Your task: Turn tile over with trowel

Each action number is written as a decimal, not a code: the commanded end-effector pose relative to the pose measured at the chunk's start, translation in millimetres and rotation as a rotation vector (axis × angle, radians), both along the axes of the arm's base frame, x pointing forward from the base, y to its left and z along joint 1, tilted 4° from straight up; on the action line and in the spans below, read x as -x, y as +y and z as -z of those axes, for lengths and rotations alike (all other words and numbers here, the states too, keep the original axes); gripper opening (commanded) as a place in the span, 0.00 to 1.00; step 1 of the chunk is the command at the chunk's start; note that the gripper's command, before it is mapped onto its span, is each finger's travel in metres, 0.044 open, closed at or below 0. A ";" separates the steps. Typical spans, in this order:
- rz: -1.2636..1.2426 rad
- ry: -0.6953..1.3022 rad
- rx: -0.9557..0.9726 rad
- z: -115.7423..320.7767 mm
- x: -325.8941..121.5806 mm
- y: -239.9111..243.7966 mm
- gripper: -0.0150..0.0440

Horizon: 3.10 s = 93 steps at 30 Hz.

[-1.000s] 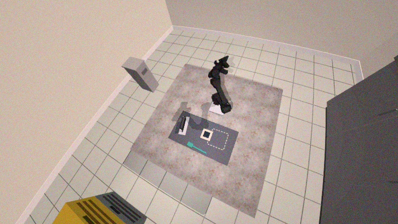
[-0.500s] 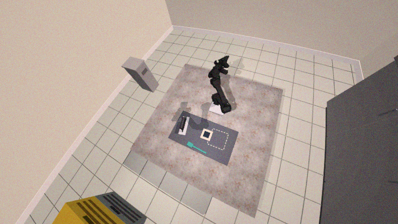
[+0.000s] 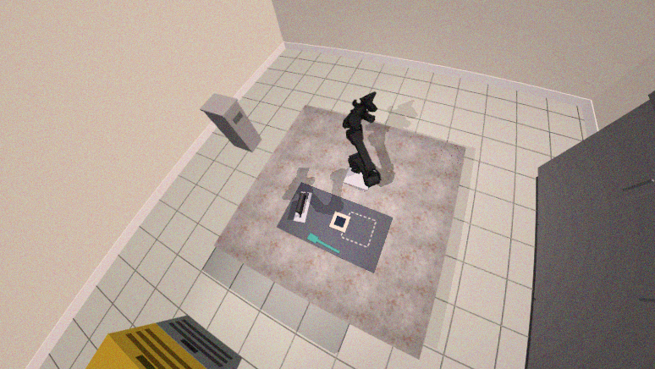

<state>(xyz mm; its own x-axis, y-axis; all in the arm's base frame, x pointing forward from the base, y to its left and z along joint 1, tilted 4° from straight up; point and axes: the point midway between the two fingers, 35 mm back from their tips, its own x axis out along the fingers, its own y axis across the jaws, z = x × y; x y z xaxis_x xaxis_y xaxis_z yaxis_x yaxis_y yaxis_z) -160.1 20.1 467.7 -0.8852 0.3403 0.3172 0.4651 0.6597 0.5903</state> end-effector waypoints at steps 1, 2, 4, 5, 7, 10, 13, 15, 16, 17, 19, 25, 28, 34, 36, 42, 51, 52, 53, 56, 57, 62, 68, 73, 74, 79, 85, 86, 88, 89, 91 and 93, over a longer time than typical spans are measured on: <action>0.000 0.000 0.000 0.0 0.0 0.0 0.25; 0.000 0.000 0.000 0.0 0.0 0.0 0.25; 0.000 0.000 0.000 0.0 0.0 0.0 0.25; 0.000 0.000 0.000 0.0 0.0 0.0 0.25; 0.000 0.000 0.000 0.0 0.0 0.0 0.25; 0.000 0.000 0.000 0.0 0.0 0.0 0.25; 0.000 0.000 0.000 0.0 0.0 0.0 0.39; 0.000 0.000 0.000 0.0 0.0 0.0 0.47; -0.002 -0.002 -0.004 -0.2 0.4 -0.8 0.51; -0.008 -0.007 -0.017 -0.9 1.4 -3.2 0.56; -0.030 -0.024 -0.066 -3.2 5.1 -12.2 0.65; -0.104 -0.071 -0.227 -9.5 15.0 -43.0 0.71; -0.141 -0.092 -0.316 -11.9 19.1 -59.8 0.71; -0.214 -0.123 -0.496 -15.1 24.2 -94.7 0.71; -0.240 -0.128 -0.557 -15.7 24.9 -106.7 0.71; -0.320 -0.127 -0.735 -16.1 23.7 -143.2 0.71; -0.428 -0.104 -0.992 -12.5 14.5 -195.5 0.71; -0.439 -0.100 -1.020 -11.8 12.9 -201.1 0.71; -0.450 -0.095 -1.048 -11.1 11.3 -206.7 0.71; -0.483 -0.078 -1.130 -8.7 5.5 -223.1 0.71; -0.494 -0.071 -1.157 -8.0 3.2 -228.3 0.71; -0.547 -0.027 -1.290 -3.6 -9.6 -253.6 0.71; -0.607 0.035 -1.441 3.2 -28.0 -282.0 0.71; -0.654 0.094 -1.559 10.0 -45.4 -303.6 0.71; -0.663 0.106 -1.582 11.4 -49.1 -307.7 0.71; -0.707 0.185 -1.712 19.8 -70.0 -328.7 0.71; -0.755 0.299 -1.870 31.4 -98.5 -351.6 0.71; -0.763 0.319 -1.896 33.4 -103.5 -355.1 0.71; -0.777 0.362 -1.946 37.6 -113.9 -361.9 0.71; -0.784 0.384 -1.971 39.7 -119.1 -365.1 0.71; -0.797 0.430 -2.021 44.1 -129.9 -371.3 0.71; -0.809 0.479 -2.069 48.6 -140.9 -376.9 0.71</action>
<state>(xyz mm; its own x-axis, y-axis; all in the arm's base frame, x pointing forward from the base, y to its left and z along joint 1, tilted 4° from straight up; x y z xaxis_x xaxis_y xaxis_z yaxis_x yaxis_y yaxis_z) -36.7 -345.7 428.9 -0.4534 -0.8795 -0.1448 0.7178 -0.4566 0.5256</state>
